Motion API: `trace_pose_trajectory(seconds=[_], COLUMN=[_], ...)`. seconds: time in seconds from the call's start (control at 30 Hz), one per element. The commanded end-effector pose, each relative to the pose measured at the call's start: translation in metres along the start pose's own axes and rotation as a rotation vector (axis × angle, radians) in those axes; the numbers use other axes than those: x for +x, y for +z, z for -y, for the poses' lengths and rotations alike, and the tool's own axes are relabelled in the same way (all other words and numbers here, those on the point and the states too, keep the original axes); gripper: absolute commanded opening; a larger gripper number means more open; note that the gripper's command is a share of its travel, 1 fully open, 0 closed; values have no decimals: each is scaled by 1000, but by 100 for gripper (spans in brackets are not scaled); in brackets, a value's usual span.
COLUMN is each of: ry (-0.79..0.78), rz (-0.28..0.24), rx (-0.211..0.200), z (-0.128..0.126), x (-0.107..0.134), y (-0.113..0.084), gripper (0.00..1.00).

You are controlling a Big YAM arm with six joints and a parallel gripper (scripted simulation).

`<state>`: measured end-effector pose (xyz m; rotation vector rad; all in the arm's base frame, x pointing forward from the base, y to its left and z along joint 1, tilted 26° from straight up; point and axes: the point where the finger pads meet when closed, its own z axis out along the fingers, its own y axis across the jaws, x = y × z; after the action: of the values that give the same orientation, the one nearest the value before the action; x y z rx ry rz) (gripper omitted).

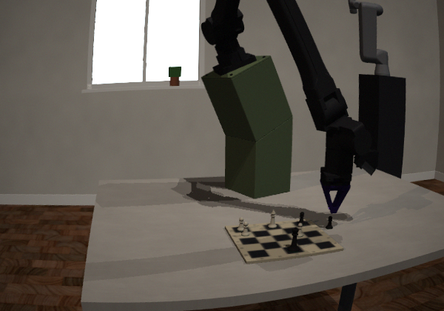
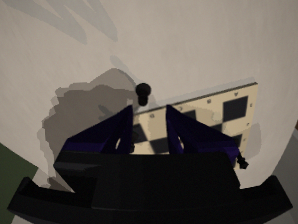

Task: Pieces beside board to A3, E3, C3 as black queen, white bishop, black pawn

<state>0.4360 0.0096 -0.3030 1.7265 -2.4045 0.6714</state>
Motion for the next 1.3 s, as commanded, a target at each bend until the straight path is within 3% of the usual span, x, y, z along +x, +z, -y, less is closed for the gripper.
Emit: trace_pose_trajectory(seconds=[0.0,1.27], ry=[0,-1], rz=[-2,-2], rx=[-11,-10], z=[-4,-11], x=[4,11], y=[11,11], gripper=[33,33])
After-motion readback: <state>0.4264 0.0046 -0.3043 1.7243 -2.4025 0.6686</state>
